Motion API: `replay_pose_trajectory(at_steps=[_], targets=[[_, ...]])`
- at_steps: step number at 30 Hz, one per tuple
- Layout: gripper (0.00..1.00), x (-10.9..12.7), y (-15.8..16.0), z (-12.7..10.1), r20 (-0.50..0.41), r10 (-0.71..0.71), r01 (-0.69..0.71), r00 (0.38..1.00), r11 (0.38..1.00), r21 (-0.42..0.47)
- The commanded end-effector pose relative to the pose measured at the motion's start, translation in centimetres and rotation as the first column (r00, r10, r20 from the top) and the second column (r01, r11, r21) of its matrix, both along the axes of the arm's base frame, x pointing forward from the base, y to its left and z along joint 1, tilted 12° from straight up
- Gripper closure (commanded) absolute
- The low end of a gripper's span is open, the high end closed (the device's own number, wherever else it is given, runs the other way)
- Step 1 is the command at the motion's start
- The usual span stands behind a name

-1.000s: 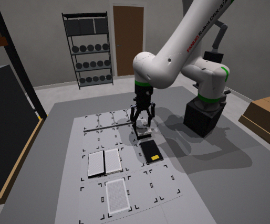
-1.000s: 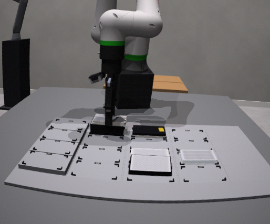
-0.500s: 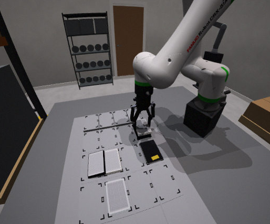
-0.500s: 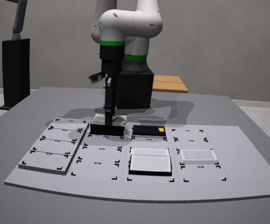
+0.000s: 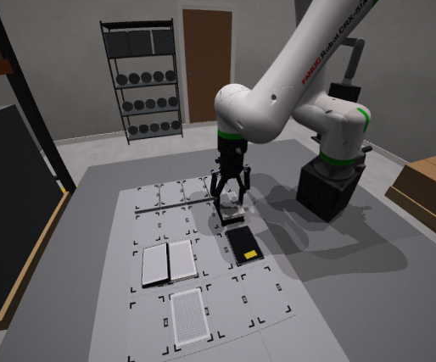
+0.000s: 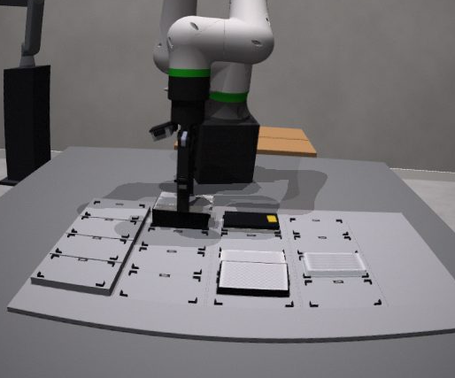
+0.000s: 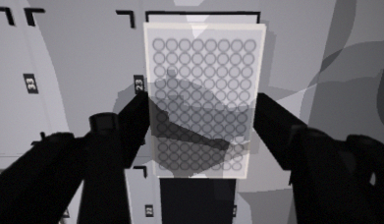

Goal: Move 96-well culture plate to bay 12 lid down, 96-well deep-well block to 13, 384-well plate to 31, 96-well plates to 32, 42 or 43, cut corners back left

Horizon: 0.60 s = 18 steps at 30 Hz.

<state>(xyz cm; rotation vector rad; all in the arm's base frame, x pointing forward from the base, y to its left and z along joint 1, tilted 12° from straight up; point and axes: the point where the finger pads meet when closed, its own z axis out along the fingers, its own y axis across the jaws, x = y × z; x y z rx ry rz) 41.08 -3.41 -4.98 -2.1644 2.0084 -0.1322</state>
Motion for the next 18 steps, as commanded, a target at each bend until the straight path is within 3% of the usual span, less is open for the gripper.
replay_pose_trajectory(at_steps=[1,18], targets=[[0.90,0.05,-0.01,0.04,0.001,0.000,0.000,1.000,1.000,0.000],[0.90,0.01,-0.03,0.27,0.001,0.000,0.000,1.000,1.000,0.000]])
